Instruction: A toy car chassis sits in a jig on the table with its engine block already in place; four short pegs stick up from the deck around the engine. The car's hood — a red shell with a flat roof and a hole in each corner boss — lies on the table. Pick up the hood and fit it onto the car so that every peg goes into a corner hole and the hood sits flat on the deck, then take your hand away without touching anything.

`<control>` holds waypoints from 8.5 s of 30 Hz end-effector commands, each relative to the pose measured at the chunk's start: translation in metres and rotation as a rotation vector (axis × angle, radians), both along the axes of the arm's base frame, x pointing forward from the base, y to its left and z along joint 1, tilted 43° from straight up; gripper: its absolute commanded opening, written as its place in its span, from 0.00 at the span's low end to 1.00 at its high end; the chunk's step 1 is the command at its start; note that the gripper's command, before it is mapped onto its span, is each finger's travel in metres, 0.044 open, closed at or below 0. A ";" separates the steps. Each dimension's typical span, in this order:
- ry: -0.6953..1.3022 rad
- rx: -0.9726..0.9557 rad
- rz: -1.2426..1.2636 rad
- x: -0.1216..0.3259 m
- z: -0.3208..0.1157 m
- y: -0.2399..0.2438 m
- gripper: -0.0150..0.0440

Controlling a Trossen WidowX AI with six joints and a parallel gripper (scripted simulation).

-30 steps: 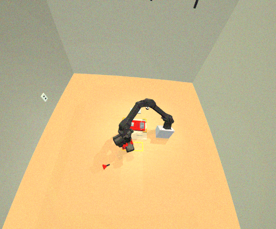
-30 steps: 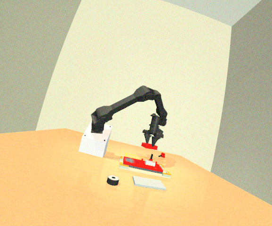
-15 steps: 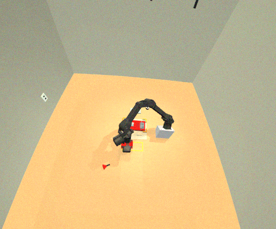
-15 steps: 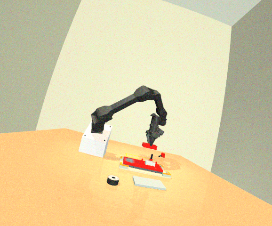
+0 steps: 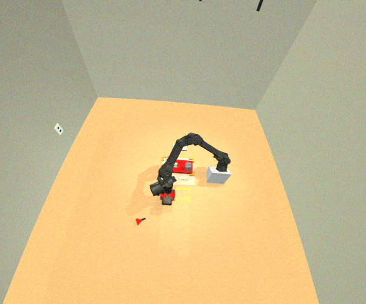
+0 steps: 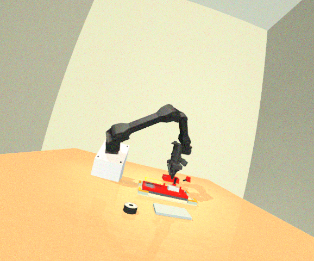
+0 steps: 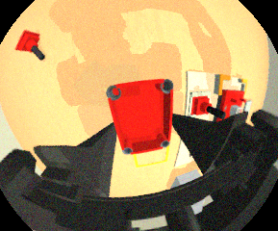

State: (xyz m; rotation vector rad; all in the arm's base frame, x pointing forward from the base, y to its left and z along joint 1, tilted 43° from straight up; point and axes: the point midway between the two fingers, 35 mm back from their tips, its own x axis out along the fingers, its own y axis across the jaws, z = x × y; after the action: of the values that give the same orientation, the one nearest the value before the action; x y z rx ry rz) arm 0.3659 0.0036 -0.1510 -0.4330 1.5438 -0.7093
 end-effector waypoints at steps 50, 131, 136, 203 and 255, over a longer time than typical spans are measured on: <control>-0.076 0.021 0.122 0.010 0.010 0.046 1.00; -0.760 -0.130 0.618 -0.032 -0.003 0.004 1.00; -0.764 -0.128 0.608 -0.032 -0.006 0.002 1.00; -0.759 -0.125 0.556 -0.035 -0.025 -0.019 0.79; -1.113 0.080 0.169 -0.024 0.025 0.031 0.25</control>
State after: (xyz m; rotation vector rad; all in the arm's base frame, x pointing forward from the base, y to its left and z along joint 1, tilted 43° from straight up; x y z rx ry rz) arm 0.3421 0.0353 -0.1263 -0.1172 0.4954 -0.5662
